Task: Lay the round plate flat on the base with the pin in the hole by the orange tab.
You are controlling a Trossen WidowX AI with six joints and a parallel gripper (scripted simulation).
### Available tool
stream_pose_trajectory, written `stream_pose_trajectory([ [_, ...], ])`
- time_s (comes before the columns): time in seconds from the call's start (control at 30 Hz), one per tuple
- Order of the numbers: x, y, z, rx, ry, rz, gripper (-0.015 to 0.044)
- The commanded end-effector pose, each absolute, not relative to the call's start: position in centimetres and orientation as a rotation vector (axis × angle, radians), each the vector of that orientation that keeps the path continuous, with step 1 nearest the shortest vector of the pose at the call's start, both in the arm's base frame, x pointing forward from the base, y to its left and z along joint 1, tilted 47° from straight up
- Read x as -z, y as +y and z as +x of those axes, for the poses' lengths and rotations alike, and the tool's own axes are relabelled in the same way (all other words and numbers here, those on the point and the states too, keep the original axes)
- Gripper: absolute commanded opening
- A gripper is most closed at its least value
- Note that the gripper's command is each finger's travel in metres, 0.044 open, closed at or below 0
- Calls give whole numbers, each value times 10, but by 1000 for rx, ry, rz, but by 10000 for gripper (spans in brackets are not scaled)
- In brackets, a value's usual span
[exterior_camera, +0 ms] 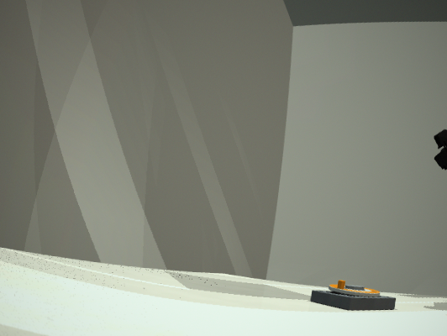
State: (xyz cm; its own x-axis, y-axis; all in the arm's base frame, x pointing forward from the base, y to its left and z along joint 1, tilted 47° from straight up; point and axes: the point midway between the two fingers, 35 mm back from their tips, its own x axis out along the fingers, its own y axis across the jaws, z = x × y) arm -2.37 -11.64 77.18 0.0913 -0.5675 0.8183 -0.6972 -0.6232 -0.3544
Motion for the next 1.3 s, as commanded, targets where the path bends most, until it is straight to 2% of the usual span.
stream_pose_trajectory([
  [0.0,-772,-113,-20,-1544,-1295,2213,374],
  [0.03,-773,-104,-11,-1465,-1284,2176,347],
  [0.1,-776,-63,42,-1253,-1182,2102,295],
  [0.27,-773,-32,85,-1098,-1099,2037,164],
  [0.47,-744,24,186,-736,-941,1805,6],
  [0.7,-684,61,289,-445,-736,1629,0],
  [0.73,-683,62,290,-441,-733,1626,0],
  [0.93,-608,78,375,-190,-537,1435,0],
  [1.27,-460,85,470,166,-186,1104,0],
])
